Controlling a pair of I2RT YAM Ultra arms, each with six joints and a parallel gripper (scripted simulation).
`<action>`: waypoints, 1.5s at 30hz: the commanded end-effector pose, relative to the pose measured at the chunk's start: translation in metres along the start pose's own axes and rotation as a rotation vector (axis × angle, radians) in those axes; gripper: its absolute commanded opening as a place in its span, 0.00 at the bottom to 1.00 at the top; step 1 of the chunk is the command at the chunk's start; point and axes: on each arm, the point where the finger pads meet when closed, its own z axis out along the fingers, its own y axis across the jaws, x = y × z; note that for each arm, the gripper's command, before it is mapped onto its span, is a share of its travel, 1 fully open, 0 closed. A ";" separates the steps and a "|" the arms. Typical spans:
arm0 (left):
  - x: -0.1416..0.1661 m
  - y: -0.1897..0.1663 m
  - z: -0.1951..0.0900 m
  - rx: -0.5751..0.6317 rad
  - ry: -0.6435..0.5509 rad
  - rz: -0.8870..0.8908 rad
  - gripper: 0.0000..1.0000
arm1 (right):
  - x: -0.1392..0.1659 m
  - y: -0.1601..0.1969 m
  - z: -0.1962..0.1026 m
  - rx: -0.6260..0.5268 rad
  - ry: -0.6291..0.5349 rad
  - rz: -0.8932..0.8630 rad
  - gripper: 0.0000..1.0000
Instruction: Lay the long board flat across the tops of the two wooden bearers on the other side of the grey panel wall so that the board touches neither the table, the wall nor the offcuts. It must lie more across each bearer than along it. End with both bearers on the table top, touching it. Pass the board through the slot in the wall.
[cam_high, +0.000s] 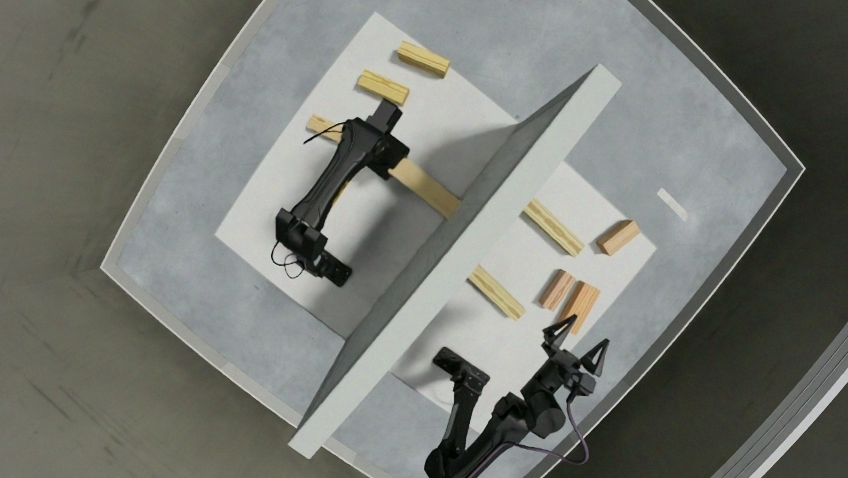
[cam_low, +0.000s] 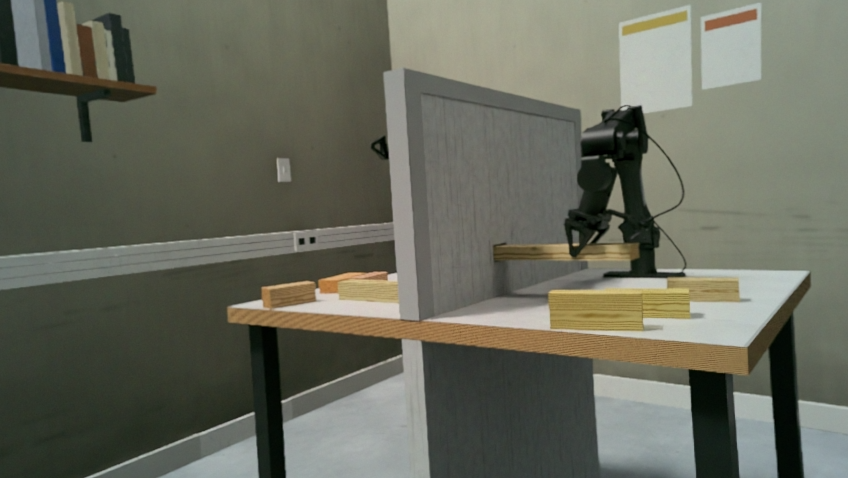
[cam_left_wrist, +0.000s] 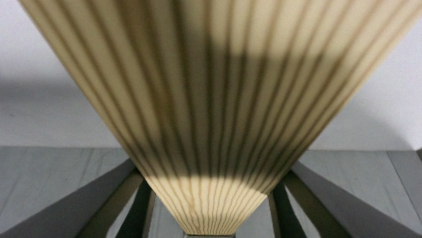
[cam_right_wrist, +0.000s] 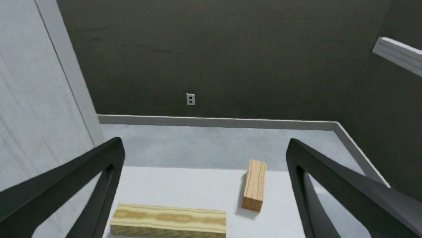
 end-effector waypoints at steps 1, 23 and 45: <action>0.022 -0.005 -0.018 0.055 0.038 0.022 0.00 | -0.020 -0.005 -0.010 0.016 -0.040 -0.001 1.00; 0.033 -0.005 -0.012 0.056 0.040 0.021 0.00 | -0.020 -0.005 -0.010 0.016 -0.040 -0.001 1.00; 0.045 0.000 -0.003 0.038 0.041 0.014 0.00 | -0.020 -0.005 -0.010 0.016 -0.040 -0.001 1.00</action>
